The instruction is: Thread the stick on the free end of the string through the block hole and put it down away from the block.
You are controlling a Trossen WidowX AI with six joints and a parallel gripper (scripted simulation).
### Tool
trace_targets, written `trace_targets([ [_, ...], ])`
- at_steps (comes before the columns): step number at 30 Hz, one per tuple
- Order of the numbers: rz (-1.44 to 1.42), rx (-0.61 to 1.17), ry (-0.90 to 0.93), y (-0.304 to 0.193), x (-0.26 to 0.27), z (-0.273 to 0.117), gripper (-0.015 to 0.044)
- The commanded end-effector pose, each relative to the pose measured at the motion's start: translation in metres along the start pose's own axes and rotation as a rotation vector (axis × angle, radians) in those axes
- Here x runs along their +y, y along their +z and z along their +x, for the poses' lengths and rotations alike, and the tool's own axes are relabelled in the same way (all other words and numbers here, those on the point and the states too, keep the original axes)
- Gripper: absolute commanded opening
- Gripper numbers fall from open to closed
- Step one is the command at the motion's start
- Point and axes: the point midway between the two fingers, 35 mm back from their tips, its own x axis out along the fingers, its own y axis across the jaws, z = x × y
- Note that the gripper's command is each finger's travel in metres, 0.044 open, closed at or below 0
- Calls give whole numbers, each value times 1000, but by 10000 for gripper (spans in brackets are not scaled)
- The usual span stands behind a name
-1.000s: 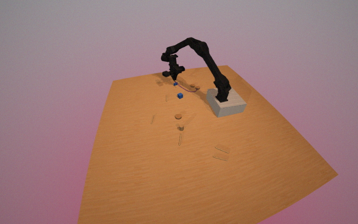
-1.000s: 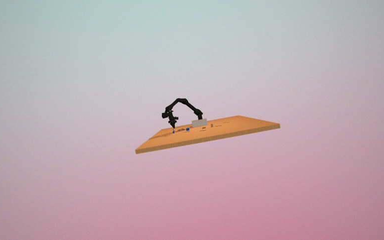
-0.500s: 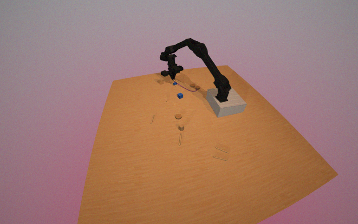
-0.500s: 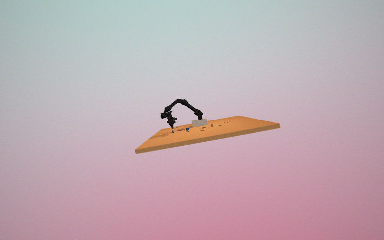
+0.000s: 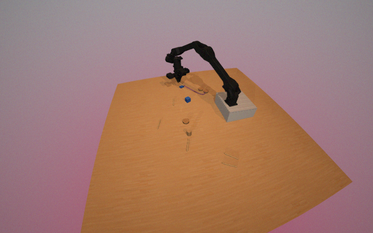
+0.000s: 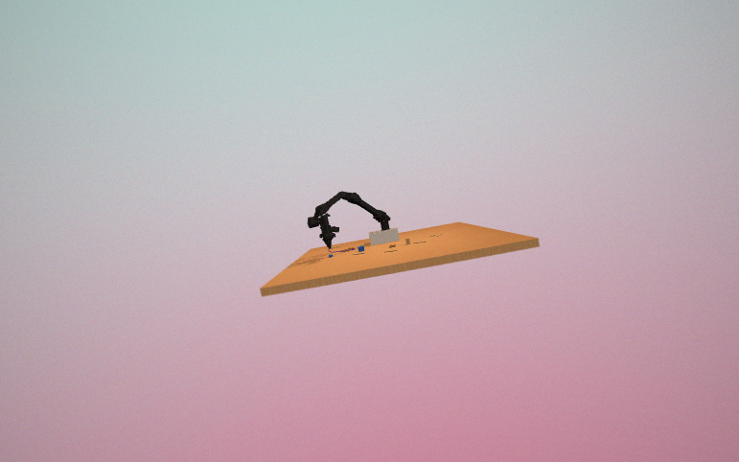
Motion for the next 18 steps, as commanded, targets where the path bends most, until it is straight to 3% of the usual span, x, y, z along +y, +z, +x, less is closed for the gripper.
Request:
trace_targets([
  [1,-6,22,1,-8,-1,-3,0],
  [18,-7,40,0,-14,-5,-2,0],
])
